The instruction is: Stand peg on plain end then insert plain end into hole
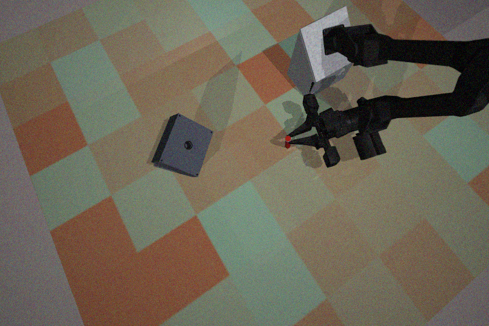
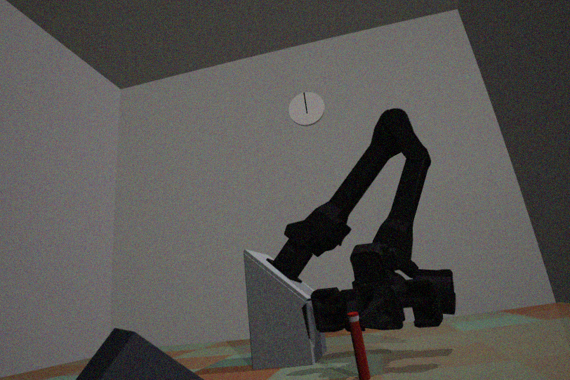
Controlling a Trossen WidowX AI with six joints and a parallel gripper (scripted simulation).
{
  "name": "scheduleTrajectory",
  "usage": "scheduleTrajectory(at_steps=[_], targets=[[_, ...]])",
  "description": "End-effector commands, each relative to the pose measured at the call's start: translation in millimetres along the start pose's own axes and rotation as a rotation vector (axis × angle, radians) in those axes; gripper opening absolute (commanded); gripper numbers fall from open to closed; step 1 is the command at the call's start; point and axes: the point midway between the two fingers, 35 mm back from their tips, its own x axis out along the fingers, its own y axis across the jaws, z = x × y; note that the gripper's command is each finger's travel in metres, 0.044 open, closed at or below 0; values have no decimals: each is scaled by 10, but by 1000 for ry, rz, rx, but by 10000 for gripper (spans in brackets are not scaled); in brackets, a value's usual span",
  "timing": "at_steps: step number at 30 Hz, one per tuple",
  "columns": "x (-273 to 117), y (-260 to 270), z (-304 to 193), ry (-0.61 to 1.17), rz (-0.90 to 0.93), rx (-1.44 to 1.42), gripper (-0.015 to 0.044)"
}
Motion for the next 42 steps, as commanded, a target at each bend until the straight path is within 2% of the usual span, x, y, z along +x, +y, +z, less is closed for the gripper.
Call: scheduleTrajectory(at_steps=[1, 42], targets=[[-10, -1, -22, 1, 0, 0, 50], [-77, -71, -56, -57, 5, -2, 50]])
